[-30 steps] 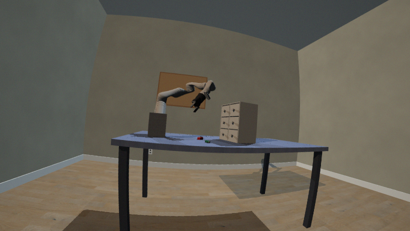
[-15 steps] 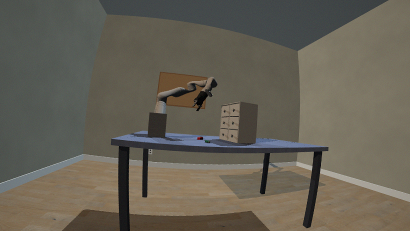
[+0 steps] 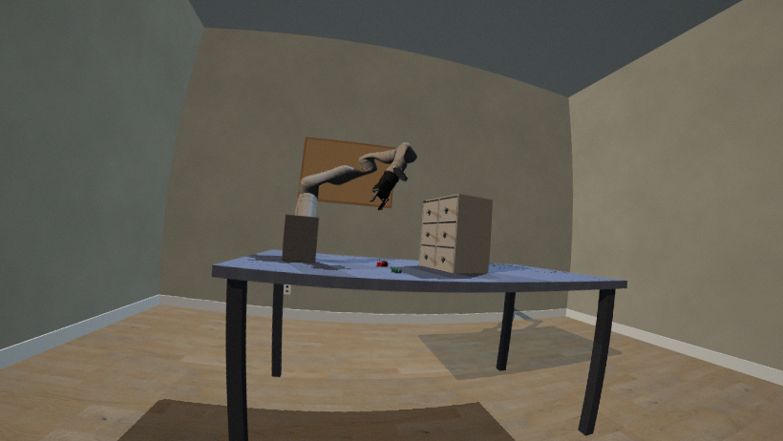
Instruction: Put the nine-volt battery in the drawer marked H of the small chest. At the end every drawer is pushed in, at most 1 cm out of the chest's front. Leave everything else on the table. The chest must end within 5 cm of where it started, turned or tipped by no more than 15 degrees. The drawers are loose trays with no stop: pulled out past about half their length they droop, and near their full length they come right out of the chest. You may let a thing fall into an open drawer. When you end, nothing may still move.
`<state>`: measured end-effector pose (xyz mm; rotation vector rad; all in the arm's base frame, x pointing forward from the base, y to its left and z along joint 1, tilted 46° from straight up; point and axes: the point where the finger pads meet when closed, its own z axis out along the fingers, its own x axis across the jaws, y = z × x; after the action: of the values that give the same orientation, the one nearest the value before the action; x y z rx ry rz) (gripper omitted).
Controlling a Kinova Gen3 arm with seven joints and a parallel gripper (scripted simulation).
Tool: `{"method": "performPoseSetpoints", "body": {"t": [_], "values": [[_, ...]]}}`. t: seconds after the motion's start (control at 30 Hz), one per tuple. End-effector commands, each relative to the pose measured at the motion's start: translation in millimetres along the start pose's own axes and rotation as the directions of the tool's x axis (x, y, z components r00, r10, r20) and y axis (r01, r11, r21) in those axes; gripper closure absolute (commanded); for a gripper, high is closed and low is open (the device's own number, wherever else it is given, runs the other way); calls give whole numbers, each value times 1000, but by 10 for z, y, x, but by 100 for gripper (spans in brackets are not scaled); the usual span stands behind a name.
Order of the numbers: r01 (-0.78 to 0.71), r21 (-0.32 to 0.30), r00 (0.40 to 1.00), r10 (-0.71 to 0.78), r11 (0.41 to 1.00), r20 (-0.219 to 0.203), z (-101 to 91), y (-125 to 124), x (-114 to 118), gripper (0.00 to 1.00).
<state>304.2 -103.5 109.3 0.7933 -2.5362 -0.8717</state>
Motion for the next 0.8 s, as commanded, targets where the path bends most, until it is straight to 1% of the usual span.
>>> {"method": "performPoseSetpoints", "body": {"t": [0.0, 0.03, 0.33, 0.37, 0.67, 0.7, 0.77], "values": [[-19, -8, 1000, 19, 1000, 6, -9, -12, 16, 0], [-61, -21, 997, 62, 998, 51, -87, -130, 30, 0], [-61, -21, 997, 62, 998, 51, -87, -130, 30, 0], [-101, -35, 990, 104, 994, 93, -164, -248, 53, 0], [-101, -35, 990, 104, 994, 93, -164, -248, 53, 0], [-137, -50, 981, 143, 989, 133, -240, -364, 83, 0], [-137, -50, 981, 143, 989, 133, -240, -364, 83, 0]]}}
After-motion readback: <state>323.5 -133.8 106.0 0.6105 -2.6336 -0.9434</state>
